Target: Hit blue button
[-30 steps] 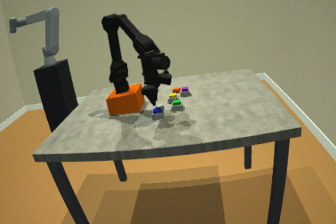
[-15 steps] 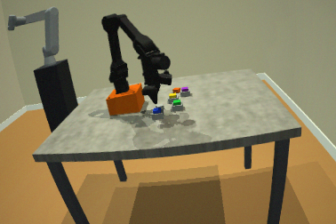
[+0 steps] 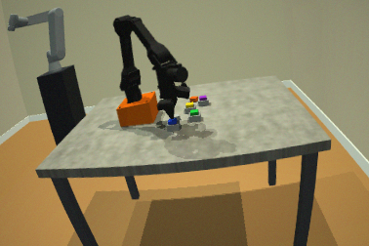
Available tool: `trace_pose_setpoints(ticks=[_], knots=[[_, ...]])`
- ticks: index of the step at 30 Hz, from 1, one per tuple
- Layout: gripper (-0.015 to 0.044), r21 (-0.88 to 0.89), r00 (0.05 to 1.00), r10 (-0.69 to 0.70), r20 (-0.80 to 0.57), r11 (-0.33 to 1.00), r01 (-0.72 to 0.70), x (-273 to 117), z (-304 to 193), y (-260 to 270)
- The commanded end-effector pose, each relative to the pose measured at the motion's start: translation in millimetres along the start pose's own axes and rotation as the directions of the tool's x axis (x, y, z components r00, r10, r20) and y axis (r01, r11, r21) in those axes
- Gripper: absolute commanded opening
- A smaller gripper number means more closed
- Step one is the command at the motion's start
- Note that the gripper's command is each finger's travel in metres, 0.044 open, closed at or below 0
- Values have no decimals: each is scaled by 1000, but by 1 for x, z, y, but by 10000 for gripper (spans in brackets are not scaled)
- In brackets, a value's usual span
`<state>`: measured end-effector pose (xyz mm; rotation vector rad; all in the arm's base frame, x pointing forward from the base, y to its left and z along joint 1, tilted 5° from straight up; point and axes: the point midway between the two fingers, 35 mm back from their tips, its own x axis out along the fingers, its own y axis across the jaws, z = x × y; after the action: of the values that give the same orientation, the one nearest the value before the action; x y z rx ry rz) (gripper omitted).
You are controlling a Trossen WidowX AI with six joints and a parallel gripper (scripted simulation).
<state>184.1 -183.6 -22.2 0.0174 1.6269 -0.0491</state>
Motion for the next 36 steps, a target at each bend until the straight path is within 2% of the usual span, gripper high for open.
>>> trace_pose_setpoints(ticks=[1,23,27,31,36], knots=[[20,-6,1000,1,-8,1000,-1,8,-2,1],[20,-6,1000,1,-8,1000,-1,14,-2,1],[20,-5,1000,1,-8,1000,-1,-18,-1,1],[20,-6,1000,1,-8,1000,-1,-21,-2,1],[151,-21,1000,3,8,1000,-2,-28,21,20]])
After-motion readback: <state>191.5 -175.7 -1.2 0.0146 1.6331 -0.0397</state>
